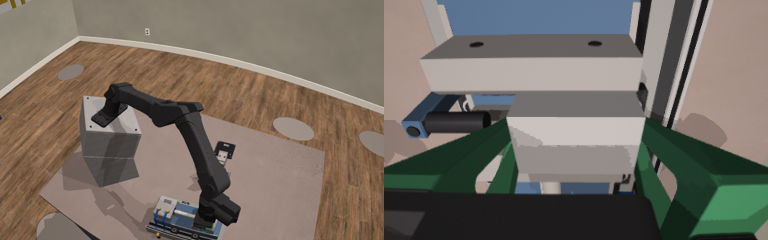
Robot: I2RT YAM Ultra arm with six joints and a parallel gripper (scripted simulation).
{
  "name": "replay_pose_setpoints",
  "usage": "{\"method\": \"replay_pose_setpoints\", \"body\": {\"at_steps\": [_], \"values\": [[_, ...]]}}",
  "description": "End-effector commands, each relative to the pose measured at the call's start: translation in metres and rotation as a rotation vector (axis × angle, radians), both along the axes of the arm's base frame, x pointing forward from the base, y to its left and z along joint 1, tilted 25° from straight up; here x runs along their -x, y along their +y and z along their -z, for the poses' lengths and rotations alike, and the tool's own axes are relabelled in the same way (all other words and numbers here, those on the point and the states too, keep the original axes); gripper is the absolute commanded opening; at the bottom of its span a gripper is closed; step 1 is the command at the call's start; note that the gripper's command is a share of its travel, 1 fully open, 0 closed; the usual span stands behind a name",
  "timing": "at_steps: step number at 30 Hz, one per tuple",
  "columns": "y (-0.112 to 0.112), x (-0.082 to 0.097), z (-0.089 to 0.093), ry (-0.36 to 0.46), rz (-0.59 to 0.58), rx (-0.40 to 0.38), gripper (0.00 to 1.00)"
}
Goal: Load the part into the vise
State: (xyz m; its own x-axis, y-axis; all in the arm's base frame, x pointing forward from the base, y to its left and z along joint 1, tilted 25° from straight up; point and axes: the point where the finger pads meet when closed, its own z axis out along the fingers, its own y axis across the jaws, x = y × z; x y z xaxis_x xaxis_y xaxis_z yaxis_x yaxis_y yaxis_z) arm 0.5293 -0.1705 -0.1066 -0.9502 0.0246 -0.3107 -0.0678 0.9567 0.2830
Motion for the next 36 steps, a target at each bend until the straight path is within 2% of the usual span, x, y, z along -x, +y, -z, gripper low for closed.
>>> {"method": "replay_pose_setpoints", "body": {"at_steps": [1,36], "values": [[-0.0064,-0.0051,-0.0156,-0.035,0.013,0.012,0.00],[-0.0089,-0.0077,-0.0192,-0.046,0.014,0.019,0.00]]}}
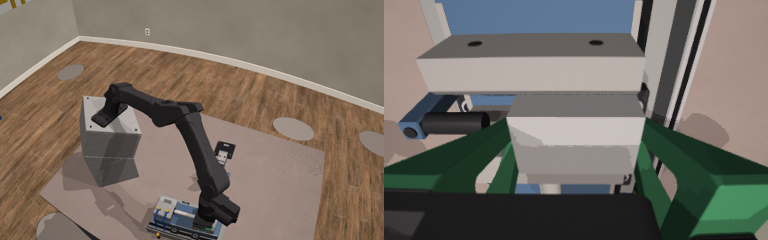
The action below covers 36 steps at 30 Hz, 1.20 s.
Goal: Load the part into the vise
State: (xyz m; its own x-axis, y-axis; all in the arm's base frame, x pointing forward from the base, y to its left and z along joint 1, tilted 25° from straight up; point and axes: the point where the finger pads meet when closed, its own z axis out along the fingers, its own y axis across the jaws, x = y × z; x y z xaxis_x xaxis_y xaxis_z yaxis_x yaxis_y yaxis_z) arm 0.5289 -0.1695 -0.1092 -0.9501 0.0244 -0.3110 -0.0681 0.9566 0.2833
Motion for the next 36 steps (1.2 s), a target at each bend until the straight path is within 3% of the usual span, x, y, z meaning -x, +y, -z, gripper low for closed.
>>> {"method": "replay_pose_setpoints", "body": {"at_steps": [1,36], "values": [[-0.0091,-0.0065,-0.0210,-0.039,0.014,0.016,0.00],[-0.0079,-0.0044,-0.0189,-0.032,0.014,0.012,0.00]]}}
